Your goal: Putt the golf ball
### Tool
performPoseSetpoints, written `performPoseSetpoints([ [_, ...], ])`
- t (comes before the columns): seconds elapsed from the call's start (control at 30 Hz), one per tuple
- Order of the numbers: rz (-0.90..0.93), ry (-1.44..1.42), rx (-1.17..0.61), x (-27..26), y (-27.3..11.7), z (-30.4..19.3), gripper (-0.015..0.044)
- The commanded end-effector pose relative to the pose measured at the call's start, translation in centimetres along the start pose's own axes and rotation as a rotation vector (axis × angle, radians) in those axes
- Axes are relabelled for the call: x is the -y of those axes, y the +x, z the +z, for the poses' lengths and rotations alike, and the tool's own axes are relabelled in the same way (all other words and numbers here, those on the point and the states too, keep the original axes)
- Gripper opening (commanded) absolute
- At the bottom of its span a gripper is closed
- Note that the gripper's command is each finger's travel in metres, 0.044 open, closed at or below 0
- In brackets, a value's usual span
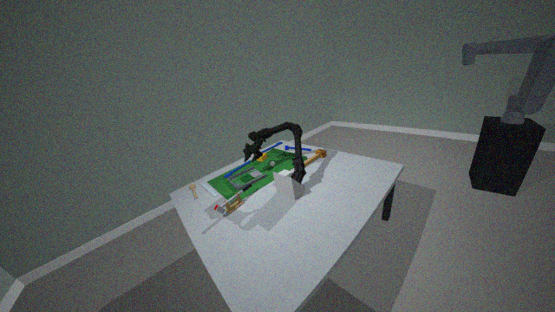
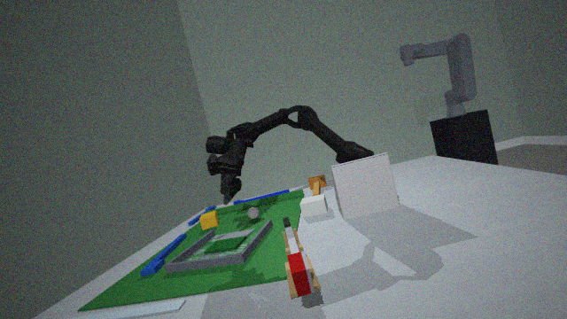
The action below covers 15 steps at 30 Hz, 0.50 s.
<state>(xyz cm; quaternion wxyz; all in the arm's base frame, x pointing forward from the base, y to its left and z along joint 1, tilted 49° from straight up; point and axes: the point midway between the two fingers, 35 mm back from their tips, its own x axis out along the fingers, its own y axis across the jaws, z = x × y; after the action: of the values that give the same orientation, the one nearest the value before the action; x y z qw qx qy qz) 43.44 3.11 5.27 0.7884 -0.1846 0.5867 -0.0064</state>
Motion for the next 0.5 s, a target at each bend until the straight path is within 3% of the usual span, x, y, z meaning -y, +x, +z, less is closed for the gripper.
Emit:
performPoseSetpoints([
  [0.0, 0.025, -0.302, -0.123, -5.5, 2.3, -2.5, 0.044],
  [0.37, 0.109, -1.335, -0.501, -18.9, 6.4, -14.4, 0.044],
  [0.47, 0.115, -1.411, -0.532, -19.4, 6.5, -15.5, 0.044],
])
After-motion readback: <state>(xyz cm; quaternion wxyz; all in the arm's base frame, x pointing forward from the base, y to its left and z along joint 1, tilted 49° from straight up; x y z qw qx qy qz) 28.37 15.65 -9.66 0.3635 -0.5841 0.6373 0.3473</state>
